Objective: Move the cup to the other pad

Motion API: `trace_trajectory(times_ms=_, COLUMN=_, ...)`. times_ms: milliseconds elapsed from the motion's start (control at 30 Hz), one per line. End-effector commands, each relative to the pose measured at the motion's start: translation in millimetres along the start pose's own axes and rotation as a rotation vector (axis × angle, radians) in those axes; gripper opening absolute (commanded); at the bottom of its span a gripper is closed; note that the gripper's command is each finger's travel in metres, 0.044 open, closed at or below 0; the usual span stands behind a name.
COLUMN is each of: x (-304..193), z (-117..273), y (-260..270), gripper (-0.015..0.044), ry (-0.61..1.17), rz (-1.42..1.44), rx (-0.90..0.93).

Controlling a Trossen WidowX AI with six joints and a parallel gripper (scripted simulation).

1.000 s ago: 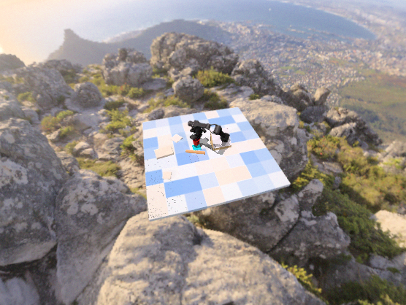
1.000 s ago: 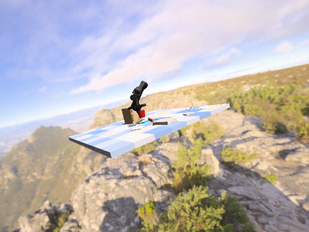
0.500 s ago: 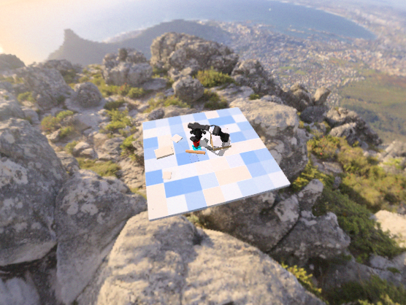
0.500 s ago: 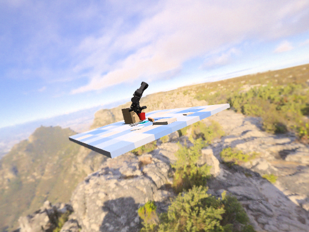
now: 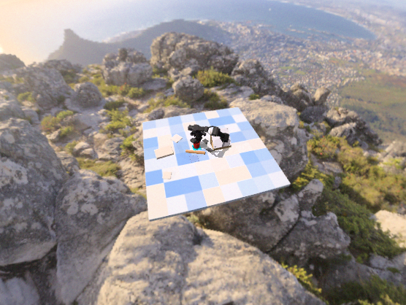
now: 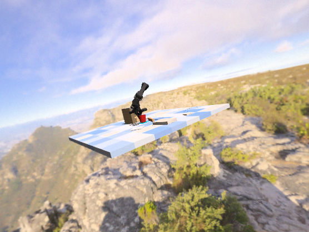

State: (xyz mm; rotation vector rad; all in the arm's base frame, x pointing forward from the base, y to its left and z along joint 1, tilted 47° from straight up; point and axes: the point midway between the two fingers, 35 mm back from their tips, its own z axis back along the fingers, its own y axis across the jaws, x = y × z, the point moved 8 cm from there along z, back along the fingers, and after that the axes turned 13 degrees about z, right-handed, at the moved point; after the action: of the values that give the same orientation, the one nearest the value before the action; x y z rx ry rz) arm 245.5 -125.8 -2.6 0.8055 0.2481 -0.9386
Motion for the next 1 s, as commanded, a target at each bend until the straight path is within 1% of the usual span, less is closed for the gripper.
trace_trajectory(times_ms=0, x=0, z=0, y=0, gripper=0.0000, ry=0.000, rz=0.000, rx=0.000)
trace_trajectory(times_ms=367, x=0, z=0, y=0, gripper=0.0000, ry=0.000, rz=0.000, rx=0.000)
trace_trajectory(times_ms=533, x=0, z=0, y=0, gripper=0.0128, ry=0.000, rz=0.000, rx=0.000)
trace_trajectory(times_ms=967, x=1, z=12, y=0, gripper=0.0128, ry=0.000, rz=-0.002, rx=0.000)
